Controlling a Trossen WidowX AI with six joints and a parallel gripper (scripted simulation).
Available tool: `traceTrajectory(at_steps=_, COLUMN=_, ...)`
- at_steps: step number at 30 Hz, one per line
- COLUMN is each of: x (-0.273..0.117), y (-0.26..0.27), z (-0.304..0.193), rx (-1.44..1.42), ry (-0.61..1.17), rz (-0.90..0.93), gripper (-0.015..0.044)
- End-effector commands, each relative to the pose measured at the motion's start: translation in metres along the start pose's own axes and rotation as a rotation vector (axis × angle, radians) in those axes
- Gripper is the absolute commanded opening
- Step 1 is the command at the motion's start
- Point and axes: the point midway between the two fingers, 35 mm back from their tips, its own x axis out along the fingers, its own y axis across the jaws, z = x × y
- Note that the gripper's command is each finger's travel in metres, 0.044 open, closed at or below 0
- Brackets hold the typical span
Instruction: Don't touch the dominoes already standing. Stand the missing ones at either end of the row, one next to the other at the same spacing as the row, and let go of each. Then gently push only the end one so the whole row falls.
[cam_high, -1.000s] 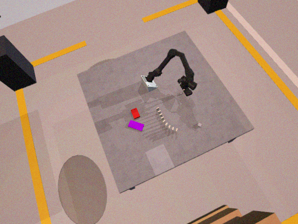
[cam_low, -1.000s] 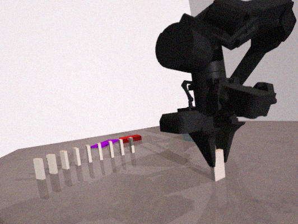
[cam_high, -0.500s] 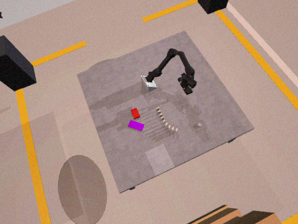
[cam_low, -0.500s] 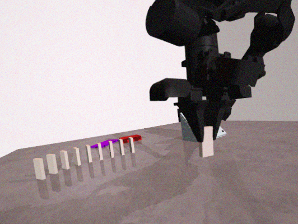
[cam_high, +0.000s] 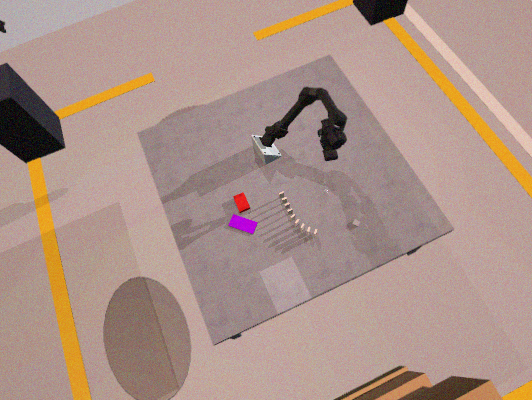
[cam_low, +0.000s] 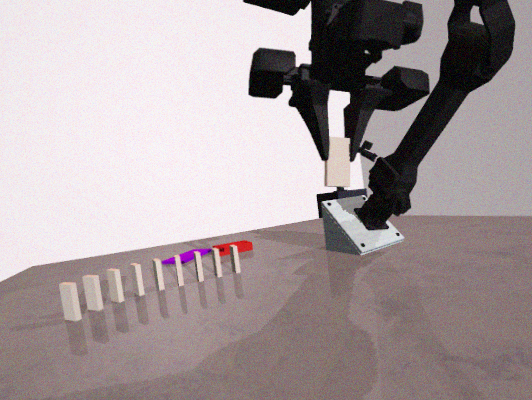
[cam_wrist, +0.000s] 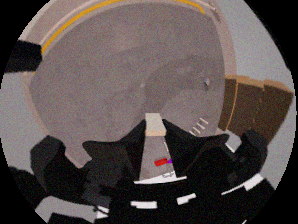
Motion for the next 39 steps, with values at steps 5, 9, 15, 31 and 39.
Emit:
traceTrajectory(at_steps=5, x=0.003, y=-0.070, z=-0.117, rx=0.603, ry=0.093, rz=0.018, gripper=0.0107)
traceTrajectory(at_steps=9, x=0.003, y=-0.086, z=-0.186, rx=0.934, ry=0.113, rz=0.042, gripper=0.0107)
traceTrajectory(at_steps=15, x=0.006, y=-0.085, z=-0.261, rx=1.291, ry=0.116, rz=0.094, gripper=0.0107)
traceTrajectory(at_steps=31, x=0.059, y=-0.086, z=-0.264, rx=1.289, ry=0.119, rz=0.091, gripper=0.0107)
traceTrajectory(at_steps=39, x=0.095, y=-0.081, z=-0.265, rx=1.290, ry=0.116, rz=0.092, gripper=0.0107)
